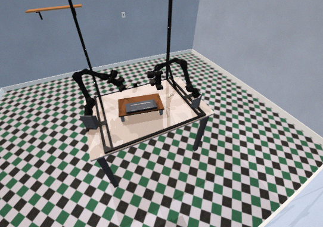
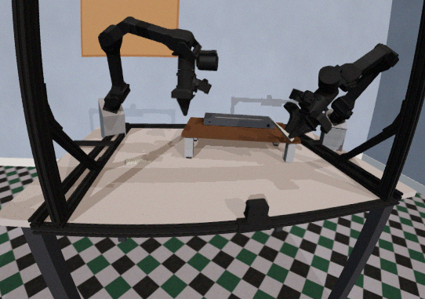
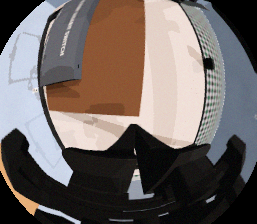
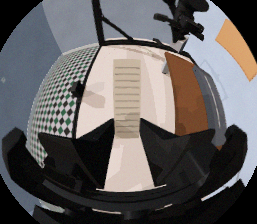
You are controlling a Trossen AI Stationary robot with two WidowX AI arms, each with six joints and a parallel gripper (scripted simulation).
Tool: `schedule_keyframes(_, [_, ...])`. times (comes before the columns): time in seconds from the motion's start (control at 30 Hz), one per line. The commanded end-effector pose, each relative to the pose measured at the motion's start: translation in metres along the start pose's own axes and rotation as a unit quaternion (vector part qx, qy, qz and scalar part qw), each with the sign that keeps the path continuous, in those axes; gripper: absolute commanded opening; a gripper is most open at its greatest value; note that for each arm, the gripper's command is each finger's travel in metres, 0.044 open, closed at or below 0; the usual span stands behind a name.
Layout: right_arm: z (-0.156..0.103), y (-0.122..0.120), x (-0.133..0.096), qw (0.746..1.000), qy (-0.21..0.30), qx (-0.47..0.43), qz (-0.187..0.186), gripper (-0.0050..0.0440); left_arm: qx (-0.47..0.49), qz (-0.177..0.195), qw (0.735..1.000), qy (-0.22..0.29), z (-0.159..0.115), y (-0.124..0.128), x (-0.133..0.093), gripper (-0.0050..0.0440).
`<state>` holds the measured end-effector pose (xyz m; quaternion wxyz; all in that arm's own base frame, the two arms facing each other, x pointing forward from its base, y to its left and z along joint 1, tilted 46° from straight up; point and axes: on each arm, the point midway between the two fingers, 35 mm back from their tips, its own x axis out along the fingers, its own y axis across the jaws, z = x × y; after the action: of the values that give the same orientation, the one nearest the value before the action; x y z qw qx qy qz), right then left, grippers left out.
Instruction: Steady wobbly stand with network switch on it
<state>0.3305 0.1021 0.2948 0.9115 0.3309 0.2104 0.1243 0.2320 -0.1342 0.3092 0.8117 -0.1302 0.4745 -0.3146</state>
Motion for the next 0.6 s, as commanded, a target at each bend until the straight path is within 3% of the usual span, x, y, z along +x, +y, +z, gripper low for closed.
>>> schedule_keyframes(0.0, [0.006, 0.002, -0.004, 0.999, -0.022, -0.037, 0.006, 0.0, 0.0, 0.0, 1.0, 0.0, 0.0, 0.0, 0.0, 0.0])
schedule_keyframes(0.17, [0.017, 0.001, -0.021, 0.97, -0.113, -0.213, 0.011, 0.0, 0.0, 0.0, 1.0, 0.0, 0.0, 0.0, 0.0, 0.0])
schedule_keyframes(0.37, [0.024, -0.001, -0.04, 0.915, -0.193, -0.354, -0.008, 0.0, 0.0, 0.0, 1.0, 0.0, 0.0, 0.0, 0.0, 0.0])
schedule_keyframes(0.5, [0.024, -0.001, -0.04, 0.915, -0.193, -0.354, -0.008, 0.0, 0.0, 0.0, 1.0, 0.0, 0.0, 0.0, 0.0, 0.0])
schedule_keyframes(0.53, [0.021, 0.001, -0.031, 0.951, -0.143, -0.275, 0.002, 0.0, 0.0, 0.0, 1.0, 0.0, 0.0, 0.0, 0.0, 0.0])
schedule_keyframes(0.57, [0.017, 0.001, -0.025, 0.964, -0.122, -0.236, 0.008, 0.0, 0.0, 0.0, 1.0, 0.0, 0.0, 0.0, 0.0, 0.0])
